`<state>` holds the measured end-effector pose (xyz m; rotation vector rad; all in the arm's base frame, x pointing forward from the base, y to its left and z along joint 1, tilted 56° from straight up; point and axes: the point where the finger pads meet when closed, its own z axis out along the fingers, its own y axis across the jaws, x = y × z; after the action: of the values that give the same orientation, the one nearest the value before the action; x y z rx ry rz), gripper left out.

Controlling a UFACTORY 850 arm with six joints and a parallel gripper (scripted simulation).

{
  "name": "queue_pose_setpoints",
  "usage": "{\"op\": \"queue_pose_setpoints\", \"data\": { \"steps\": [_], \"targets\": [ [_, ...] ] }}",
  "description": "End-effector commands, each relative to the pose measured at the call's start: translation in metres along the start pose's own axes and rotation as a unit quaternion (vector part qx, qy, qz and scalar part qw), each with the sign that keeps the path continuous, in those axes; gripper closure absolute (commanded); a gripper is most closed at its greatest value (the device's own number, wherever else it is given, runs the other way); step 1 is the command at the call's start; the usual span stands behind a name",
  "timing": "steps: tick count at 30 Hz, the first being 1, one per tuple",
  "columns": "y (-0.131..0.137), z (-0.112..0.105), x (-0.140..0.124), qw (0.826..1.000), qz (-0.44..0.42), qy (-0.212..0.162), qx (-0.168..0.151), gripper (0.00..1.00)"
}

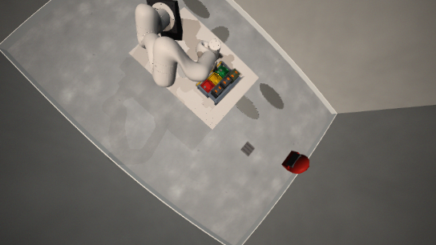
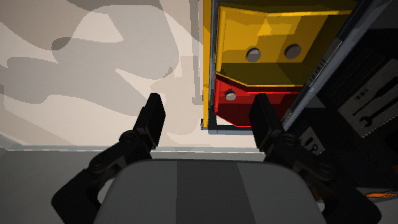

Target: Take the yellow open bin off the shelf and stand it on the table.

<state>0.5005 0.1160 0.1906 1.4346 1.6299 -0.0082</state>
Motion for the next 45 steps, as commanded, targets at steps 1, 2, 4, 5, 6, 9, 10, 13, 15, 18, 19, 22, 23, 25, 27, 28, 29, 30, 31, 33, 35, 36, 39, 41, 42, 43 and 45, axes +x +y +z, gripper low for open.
{"op": "queue_pose_setpoints", "data": {
  "steps": [1, 2, 4, 5, 6, 9, 10, 13, 15, 18, 19, 22, 23, 25, 27, 28, 29, 30, 31, 33, 35, 36, 39, 41, 42, 43, 45],
  "targets": [
    [0.0, 0.0, 0.0, 1.0, 0.0, 0.0, 0.0, 0.0],
    [0.0, 0.0, 0.0, 1.0, 0.0, 0.0, 0.0, 0.0],
    [0.0, 0.009, 0.0, 1.0, 0.0, 0.0, 0.0, 0.0],
    [0.0, 0.018, 0.0, 1.0, 0.0, 0.0, 0.0, 0.0],
    [0.0, 0.027, 0.0, 1.0, 0.0, 0.0, 0.0, 0.0],
    [0.0, 0.044, 0.0, 1.0, 0.0, 0.0, 0.0, 0.0],
    [0.0, 0.044, 0.0, 1.0, 0.0, 0.0, 0.0, 0.0],
    [0.0, 0.044, 0.0, 1.0, 0.0, 0.0, 0.0, 0.0],
    [0.0, 0.044, 0.0, 1.0, 0.0, 0.0, 0.0, 0.0],
    [0.0, 0.044, 0.0, 1.0, 0.0, 0.0, 0.0, 0.0],
    [0.0, 0.044, 0.0, 1.0, 0.0, 0.0, 0.0, 0.0],
    [0.0, 0.04, 0.0, 1.0, 0.0, 0.0, 0.0, 0.0],
    [0.0, 0.038, 0.0, 1.0, 0.0, 0.0, 0.0, 0.0],
    [0.0, 0.034, 0.0, 1.0, 0.0, 0.0, 0.0, 0.0],
    [0.0, 0.034, 0.0, 1.0, 0.0, 0.0, 0.0, 0.0],
    [0.0, 0.034, 0.0, 1.0, 0.0, 0.0, 0.0, 0.0],
    [0.0, 0.034, 0.0, 1.0, 0.0, 0.0, 0.0, 0.0],
    [0.0, 0.034, 0.0, 1.0, 0.0, 0.0, 0.0, 0.0],
    [0.0, 0.034, 0.0, 1.0, 0.0, 0.0, 0.0, 0.0],
    [0.0, 0.034, 0.0, 1.0, 0.0, 0.0, 0.0, 0.0],
    [0.0, 0.034, 0.0, 1.0, 0.0, 0.0, 0.0, 0.0],
    [0.0, 0.034, 0.0, 1.0, 0.0, 0.0, 0.0, 0.0],
    [0.0, 0.032, 0.0, 1.0, 0.0, 0.0, 0.0, 0.0],
    [0.0, 0.03, 0.0, 1.0, 0.0, 0.0, 0.0, 0.0],
    [0.0, 0.029, 0.0, 1.0, 0.0, 0.0, 0.0, 0.0],
    [0.0, 0.029, 0.0, 1.0, 0.0, 0.0, 0.0, 0.0],
    [0.0, 0.029, 0.0, 1.0, 0.0, 0.0, 0.0, 0.0]
  ]
}}
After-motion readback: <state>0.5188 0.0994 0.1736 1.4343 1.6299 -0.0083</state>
